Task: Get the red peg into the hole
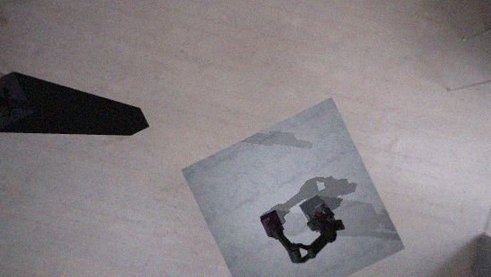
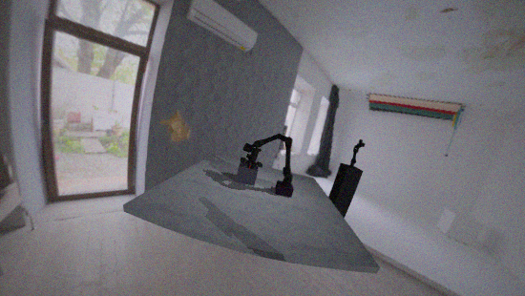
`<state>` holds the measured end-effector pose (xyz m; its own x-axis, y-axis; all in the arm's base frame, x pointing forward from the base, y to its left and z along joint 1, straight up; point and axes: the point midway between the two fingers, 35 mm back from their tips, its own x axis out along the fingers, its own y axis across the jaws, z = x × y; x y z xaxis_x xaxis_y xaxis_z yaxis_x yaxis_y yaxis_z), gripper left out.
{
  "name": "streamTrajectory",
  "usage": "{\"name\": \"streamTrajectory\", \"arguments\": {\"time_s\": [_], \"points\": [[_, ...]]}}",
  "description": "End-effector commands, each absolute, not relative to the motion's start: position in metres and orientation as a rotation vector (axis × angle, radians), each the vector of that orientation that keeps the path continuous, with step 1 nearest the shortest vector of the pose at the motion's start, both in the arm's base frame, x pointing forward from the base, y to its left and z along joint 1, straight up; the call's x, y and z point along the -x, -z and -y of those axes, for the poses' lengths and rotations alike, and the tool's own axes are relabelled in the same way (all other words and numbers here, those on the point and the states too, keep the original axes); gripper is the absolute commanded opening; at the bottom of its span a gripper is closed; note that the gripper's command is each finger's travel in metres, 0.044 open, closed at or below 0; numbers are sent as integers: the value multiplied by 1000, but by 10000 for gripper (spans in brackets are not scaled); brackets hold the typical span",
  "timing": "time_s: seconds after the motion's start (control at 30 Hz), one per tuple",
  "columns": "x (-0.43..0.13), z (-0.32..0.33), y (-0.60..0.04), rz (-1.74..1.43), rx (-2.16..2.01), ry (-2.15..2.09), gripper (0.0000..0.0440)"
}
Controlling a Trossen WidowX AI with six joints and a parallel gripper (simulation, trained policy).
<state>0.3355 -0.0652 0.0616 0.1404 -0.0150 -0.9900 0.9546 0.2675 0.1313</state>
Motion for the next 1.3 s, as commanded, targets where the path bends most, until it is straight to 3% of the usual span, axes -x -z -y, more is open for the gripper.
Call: {"name": "streamTrajectory", "arguments": {"time_s": [0.0,0.1,0.3,0.5,0.73,1.27], "points": [[-337,66,-53,-1215,-1034,920,0],[-338,67,-48,-1224,-1017,922,7],[-338,68,-41,-1264,-994,926,117],[-341,72,-46,-1286,-998,914,128],[-346,75,-59,-1318,-1075,874,177],[-364,88,-96,-1305,-1228,748,220]]}}
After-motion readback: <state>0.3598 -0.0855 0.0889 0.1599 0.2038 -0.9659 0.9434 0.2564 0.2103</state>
